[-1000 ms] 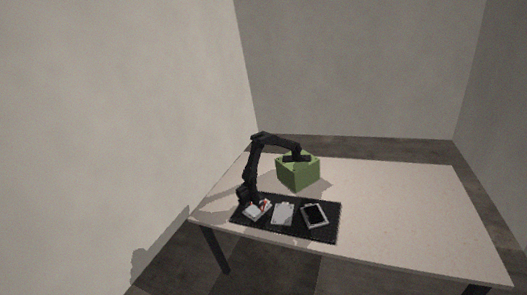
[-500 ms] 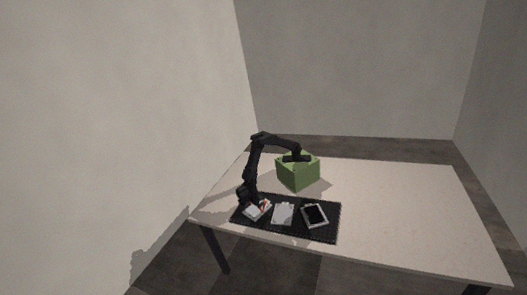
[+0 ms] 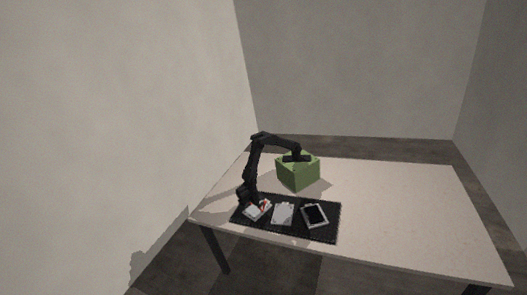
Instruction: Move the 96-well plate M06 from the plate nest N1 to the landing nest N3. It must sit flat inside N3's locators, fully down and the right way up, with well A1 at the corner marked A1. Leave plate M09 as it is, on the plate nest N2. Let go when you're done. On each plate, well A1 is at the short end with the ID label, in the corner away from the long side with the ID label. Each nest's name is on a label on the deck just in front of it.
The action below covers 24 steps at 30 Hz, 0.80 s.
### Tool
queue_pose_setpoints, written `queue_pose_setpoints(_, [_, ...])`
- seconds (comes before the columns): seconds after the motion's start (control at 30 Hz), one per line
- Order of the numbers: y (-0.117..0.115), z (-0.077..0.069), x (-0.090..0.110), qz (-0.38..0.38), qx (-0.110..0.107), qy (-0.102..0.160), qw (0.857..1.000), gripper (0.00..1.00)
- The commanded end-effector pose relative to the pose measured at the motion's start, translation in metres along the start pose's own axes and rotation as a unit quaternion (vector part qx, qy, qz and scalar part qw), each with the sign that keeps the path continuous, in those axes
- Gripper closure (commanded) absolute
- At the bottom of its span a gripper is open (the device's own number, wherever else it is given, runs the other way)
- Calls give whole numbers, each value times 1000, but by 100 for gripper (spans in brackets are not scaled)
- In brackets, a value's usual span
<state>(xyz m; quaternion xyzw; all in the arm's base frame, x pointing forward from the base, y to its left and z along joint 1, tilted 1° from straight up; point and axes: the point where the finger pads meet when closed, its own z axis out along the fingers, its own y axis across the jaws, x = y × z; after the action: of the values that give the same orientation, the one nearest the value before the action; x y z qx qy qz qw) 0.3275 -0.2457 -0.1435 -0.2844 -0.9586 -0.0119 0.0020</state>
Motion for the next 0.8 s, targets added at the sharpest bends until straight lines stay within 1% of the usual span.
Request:
queue_pose_setpoints(0.0, [0, -12, -21, 1, 2, -33, 999, 0])
queue_pose_setpoints(0.57, [0, -12, -21, 1, 2, -33, 999, 0])
queue_pose_setpoints(0.6, [0, -12, -21, 1, 2, -33, 999, 100])
queue_pose_setpoints(0.77, [0, -12, -22, 0, 2, -35, 999, 100])
